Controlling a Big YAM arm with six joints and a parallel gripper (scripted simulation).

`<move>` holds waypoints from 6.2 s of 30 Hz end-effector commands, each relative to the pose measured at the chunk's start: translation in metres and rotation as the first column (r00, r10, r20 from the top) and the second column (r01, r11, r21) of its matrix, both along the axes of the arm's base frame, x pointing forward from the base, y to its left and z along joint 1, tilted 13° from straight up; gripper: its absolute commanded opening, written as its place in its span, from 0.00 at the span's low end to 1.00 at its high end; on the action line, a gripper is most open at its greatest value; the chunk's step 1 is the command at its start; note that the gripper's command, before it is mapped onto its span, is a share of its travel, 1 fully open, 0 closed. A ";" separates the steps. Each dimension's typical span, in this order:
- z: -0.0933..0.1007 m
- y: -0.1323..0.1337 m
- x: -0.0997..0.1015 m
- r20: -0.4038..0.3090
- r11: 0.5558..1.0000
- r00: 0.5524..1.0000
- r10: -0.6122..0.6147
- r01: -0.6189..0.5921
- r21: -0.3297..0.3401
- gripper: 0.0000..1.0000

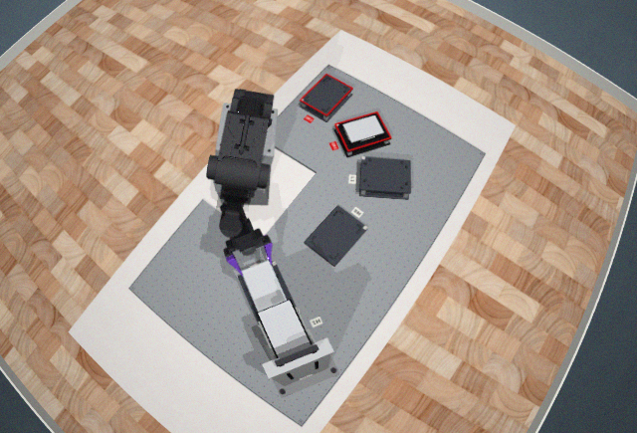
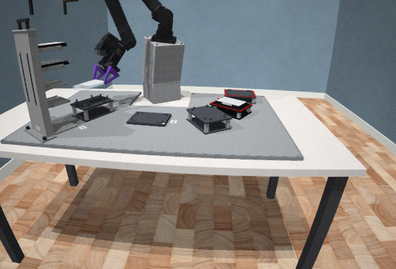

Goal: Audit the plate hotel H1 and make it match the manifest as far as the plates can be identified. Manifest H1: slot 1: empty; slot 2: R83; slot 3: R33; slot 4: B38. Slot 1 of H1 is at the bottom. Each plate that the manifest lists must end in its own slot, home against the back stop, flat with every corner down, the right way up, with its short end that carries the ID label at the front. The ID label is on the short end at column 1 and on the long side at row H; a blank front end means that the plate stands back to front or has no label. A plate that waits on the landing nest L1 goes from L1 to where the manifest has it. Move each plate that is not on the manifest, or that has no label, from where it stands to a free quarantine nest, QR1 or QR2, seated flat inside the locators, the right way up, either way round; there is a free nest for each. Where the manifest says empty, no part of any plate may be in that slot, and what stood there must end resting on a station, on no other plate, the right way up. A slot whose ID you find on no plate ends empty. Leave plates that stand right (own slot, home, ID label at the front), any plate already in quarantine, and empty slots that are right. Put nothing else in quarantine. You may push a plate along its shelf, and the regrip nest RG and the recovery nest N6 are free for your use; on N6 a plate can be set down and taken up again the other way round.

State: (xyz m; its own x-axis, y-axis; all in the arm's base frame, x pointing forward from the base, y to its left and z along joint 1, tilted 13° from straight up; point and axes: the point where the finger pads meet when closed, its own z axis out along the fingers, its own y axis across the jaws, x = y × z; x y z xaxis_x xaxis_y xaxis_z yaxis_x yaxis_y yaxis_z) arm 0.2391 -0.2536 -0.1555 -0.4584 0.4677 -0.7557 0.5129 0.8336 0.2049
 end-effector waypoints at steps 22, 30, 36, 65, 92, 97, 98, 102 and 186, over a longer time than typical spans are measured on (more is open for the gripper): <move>0.026 -0.005 -0.005 0.004 1.000 1.000 -0.001 0.001 -0.014 0.86; 0.033 -0.005 -0.009 0.002 1.000 1.000 -0.003 0.003 -0.013 0.86; 0.039 -0.005 -0.009 0.002 1.000 1.000 0.001 -0.001 -0.014 0.86; 0.063 -0.011 -0.011 0.006 1.000 1.000 0.004 -0.004 -0.021 0.86; 0.070 -0.013 -0.011 0.009 1.000 1.000 0.001 -0.001 -0.018 0.86; 0.070 -0.012 -0.011 0.009 1.000 1.000 0.001 -0.001 -0.018 0.86; 0.069 -0.012 -0.011 0.009 1.000 1.000 0.001 -0.001 -0.018 0.86; 0.069 -0.012 -0.011 0.009 1.000 1.000 0.001 -0.001 -0.018 0.86; 0.082 -0.052 0.054 0.020 1.000 1.000 0.005 -0.005 -0.021 0.86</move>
State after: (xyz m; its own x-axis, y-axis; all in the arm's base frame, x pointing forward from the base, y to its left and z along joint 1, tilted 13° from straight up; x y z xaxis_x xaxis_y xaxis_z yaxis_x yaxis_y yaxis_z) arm 0.2813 -0.2956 -0.0846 -0.4617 0.4658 -0.7549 0.5099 0.8357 0.2038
